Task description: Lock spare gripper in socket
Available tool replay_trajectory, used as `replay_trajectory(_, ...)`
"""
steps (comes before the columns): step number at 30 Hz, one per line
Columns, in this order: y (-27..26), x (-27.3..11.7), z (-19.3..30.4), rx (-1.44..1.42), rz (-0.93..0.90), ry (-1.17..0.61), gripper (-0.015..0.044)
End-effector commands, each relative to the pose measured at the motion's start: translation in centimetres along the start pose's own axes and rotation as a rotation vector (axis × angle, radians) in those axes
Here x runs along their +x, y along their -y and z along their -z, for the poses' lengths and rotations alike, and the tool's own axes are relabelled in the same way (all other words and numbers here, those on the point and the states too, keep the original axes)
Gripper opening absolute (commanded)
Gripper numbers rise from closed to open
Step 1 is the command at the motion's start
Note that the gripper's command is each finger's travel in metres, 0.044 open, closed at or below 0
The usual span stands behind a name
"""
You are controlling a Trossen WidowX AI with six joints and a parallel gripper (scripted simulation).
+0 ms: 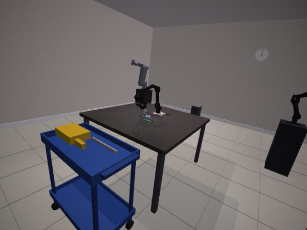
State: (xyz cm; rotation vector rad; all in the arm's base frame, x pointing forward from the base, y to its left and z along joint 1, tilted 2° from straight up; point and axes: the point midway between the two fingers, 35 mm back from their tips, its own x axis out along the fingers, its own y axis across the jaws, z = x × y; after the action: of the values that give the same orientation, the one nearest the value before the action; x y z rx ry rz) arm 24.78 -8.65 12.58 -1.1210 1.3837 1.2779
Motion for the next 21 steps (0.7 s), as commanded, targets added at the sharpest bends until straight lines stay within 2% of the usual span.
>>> replay_trajectory(1,-0.8,0.0,-0.6,-0.045,0.005,0.074,0.0)
replay_trajectory(21,-4.1,0.1,-4.7,-0.254,0.123,0.496,0.0)
